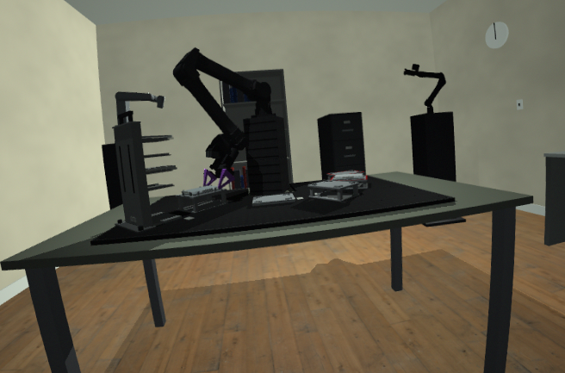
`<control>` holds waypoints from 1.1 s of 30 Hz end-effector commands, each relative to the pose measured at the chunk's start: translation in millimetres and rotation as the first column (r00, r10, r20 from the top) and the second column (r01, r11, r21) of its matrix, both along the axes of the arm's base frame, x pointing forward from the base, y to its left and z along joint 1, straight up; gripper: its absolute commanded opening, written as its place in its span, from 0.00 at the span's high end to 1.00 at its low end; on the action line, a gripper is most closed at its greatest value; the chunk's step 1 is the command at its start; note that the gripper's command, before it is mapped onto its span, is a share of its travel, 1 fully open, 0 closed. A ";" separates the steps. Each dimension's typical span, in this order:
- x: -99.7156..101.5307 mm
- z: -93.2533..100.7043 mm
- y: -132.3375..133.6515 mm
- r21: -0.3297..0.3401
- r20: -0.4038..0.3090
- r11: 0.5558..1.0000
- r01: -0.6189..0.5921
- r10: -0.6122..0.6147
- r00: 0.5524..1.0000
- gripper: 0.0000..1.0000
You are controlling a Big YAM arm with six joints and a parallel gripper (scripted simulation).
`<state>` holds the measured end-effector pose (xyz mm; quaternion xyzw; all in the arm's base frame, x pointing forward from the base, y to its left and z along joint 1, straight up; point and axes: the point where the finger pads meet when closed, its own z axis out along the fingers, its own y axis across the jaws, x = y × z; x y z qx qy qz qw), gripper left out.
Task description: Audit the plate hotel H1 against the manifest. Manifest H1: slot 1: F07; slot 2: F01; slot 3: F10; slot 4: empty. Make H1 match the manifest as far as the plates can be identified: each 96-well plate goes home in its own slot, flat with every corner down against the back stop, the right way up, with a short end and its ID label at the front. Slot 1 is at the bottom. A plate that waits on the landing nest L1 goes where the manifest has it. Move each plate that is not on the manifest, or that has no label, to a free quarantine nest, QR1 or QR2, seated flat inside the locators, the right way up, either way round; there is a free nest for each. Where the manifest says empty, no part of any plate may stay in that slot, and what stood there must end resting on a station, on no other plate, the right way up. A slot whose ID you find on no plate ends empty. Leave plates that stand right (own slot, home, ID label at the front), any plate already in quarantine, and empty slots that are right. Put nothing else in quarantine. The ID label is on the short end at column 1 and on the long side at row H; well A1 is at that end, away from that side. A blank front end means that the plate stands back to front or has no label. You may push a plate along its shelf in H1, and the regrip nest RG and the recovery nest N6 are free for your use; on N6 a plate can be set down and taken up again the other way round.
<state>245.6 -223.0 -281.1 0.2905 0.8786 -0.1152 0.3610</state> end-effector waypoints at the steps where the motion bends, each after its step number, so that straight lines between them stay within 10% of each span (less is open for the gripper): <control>1: -4.9 16.6 0.0 -0.002 -0.009 1.000 -0.001 0.001 1.000 0.00; 33: -9.0 62.4 3.0 -0.002 -0.008 1.000 -0.001 0.001 1.000 0.00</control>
